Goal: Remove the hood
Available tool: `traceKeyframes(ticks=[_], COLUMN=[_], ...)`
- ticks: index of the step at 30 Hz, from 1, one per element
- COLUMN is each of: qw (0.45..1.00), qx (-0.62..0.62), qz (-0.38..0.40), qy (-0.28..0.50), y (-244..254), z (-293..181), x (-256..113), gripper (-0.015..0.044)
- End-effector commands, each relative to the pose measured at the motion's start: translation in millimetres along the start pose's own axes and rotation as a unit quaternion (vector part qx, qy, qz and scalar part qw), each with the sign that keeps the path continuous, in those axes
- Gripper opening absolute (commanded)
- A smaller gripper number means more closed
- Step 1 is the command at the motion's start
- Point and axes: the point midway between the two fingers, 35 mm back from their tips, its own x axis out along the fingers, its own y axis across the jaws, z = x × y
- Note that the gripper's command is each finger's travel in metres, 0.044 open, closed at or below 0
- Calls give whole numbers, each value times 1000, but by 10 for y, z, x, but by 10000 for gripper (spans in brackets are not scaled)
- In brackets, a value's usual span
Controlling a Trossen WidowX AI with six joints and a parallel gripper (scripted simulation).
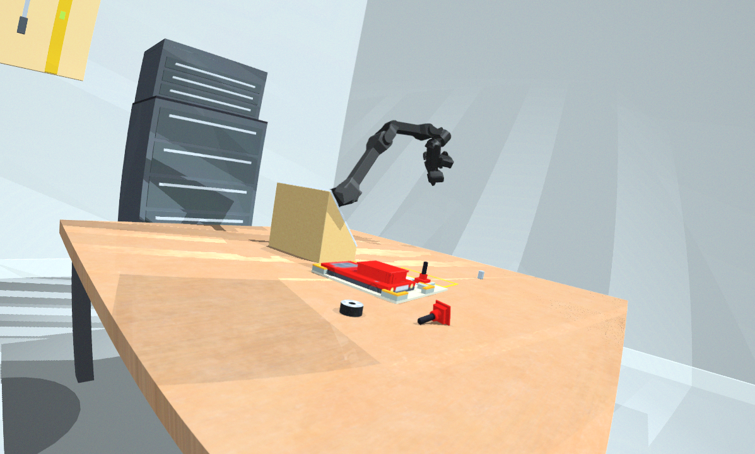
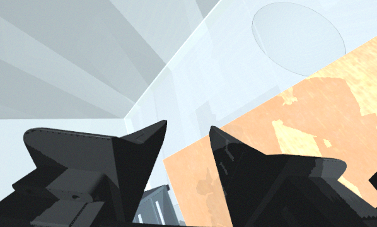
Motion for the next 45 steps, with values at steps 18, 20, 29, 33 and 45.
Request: traceKeyframes(ticks=[18, 20, 29, 33, 45], qw=[989, 986, 969, 960, 932], qx=[-27, -27, -20, -13, 20], qz=[-143, -162, -244, -277, -362], qy=[-26, -27, -29, -28, -16], y=[-1383, -1580, -2474, -2866, -3992], z=[616, 685, 957, 1045, 1149], x=[259, 250, 74, -66, -662], gripper=[440, 440, 440, 440, 440])
